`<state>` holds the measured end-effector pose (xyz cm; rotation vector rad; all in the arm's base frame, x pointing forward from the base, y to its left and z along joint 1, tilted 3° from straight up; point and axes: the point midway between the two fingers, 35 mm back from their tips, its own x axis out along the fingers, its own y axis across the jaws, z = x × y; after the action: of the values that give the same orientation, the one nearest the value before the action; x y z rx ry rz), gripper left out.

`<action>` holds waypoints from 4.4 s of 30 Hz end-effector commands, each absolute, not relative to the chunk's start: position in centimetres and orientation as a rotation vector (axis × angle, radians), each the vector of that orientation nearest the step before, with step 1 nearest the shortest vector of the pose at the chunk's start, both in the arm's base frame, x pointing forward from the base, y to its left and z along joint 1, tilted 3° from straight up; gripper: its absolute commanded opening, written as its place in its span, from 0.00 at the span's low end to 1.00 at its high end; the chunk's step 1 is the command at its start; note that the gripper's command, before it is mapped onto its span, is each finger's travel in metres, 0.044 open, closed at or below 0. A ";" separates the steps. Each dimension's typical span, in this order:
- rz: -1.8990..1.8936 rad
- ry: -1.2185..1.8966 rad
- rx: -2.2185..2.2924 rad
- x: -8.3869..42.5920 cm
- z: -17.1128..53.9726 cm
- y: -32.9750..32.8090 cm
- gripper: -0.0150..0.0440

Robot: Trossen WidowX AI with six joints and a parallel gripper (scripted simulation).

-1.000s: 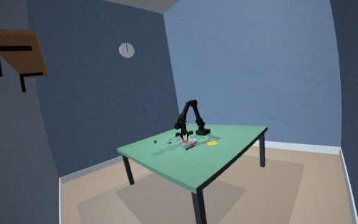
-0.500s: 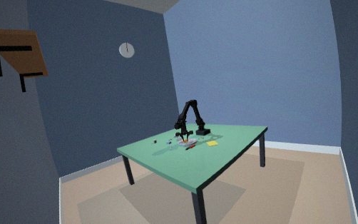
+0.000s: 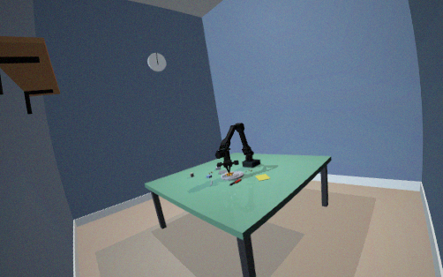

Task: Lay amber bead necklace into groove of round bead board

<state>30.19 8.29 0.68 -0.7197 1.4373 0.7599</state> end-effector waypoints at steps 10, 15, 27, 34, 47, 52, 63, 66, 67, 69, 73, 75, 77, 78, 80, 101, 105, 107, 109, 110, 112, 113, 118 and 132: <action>0.761 1.440 -0.719 30.2 0.0 8.2 0.39; 0.761 1.440 -0.719 30.2 0.0 8.2 0.61; 0.769 1.444 -0.719 30.1 0.8 8.2 1.00; 0.771 1.444 -0.719 30.1 1.0 8.2 1.00; 0.771 1.444 -0.719 30.1 1.0 8.2 1.00; 0.771 1.444 -0.719 30.1 1.0 8.2 1.00; 1.109 1.280 -1.054 32.1 3.4 11.3 0.60; 1.109 1.280 -1.054 32.1 3.4 11.3 0.47; 1.109 1.280 -1.054 32.1 3.4 11.3 0.46; 1.109 1.280 -1.054 32.1 3.0 11.3 0.46; 1.109 1.280 -1.054 32.1 1.8 11.4 0.46; 1.094 1.271 -1.054 32.4 2.5 11.4 0.46; 1.094 1.271 -1.054 32.4 2.4 11.4 0.46; 1.095 1.271 -1.054 32.4 2.4 11.4 0.46; 1.096 1.272 -1.054 32.4 2.1 11.4 0.46; 1.109 1.280 -1.054 32.0 -0.7 11.4 0.46; 1.100 1.278 -1.055 32.2 -0.5 11.4 0.41; 1.100 1.278 -1.055 32.2 -0.5 11.4 0.32; 1.100 1.278 -1.055 32.2 -0.5 11.4 0.25; 1.100 1.278 -1.055 32.2 -0.5 11.4 0.25; 1.100 1.278 -1.055 32.2 -0.5 11.4 0.25; 1.100 1.278 -1.055 32.2 -0.5 11.4 0.25; 1.100 1.278 -1.055 32.2 -0.5 11.4 0.25; 1.100 1.278 -1.055 32.2 -0.5 11.4 0.25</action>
<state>32.21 11.41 -0.46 -1.0548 1.2786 1.1006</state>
